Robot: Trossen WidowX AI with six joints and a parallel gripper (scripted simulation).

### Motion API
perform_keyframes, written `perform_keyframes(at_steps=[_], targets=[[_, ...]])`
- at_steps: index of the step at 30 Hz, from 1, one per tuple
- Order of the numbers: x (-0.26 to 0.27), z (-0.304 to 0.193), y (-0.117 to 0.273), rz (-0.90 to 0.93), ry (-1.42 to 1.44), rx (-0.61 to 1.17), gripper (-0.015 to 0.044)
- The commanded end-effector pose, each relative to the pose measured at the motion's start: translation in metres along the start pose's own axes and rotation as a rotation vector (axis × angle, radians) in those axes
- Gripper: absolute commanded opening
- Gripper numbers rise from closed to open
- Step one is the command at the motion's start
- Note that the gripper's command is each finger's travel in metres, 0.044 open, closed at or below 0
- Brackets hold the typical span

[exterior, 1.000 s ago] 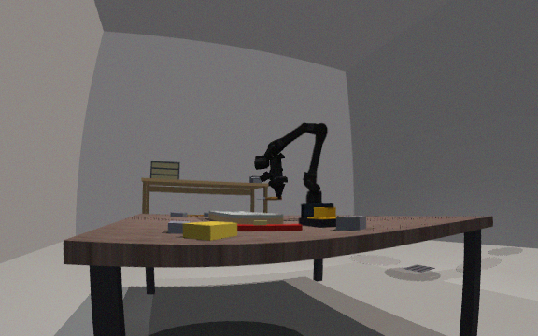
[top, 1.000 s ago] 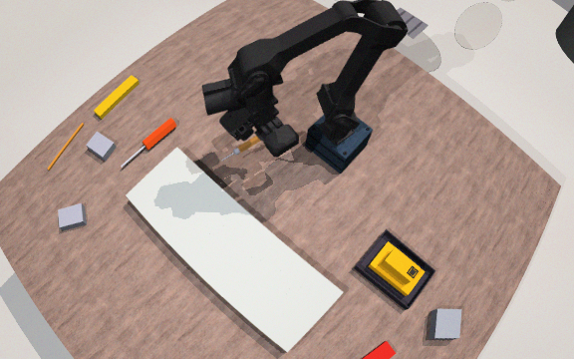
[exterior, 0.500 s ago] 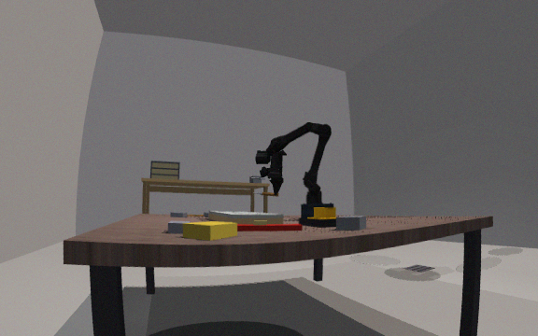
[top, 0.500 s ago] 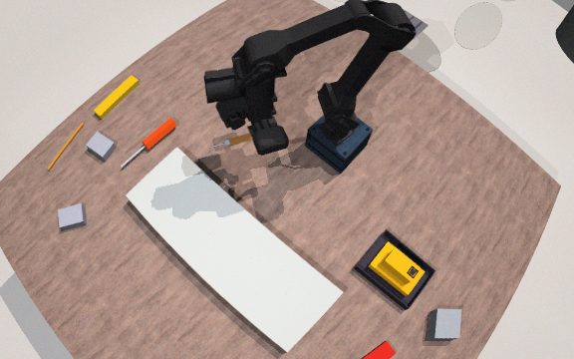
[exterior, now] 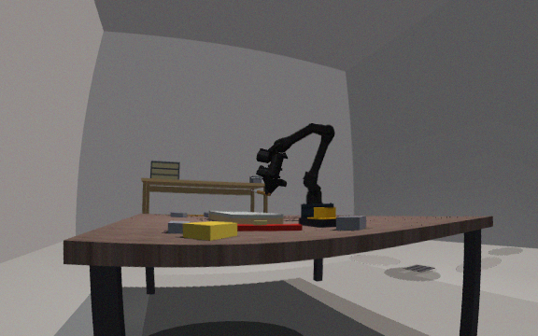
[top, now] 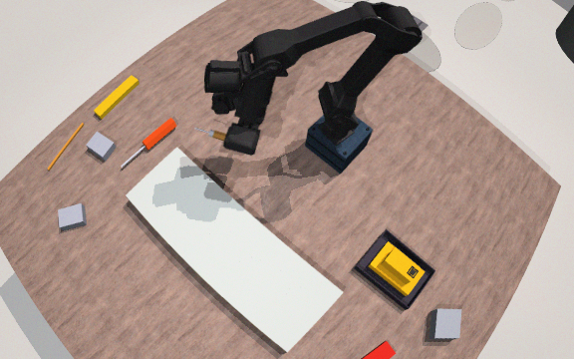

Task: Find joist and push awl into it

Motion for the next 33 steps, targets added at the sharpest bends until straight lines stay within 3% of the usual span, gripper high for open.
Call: perform_keyframes(at_steps=[1, 17, 33], targets=[[0.002, 0.004, 0.002, 0.047, -0.114, -0.049, 0.0000], [0.011, 0.022, 0.007, 0.297, -0.641, -0.159, 0.0000], [0.018, 0.036, 0.020, 0.598, -1.106, -0.139, 0.0000]])
Point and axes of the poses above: the point midway between the two fingers, 35 mm back from their tips, its own y axis back along the fingers, its own x axis across the jaws, z = x × y, the point moved 5 cm from there along y, back along the fingers, and after that the axes turned 8 degrees about y, right-handed, at the moved point
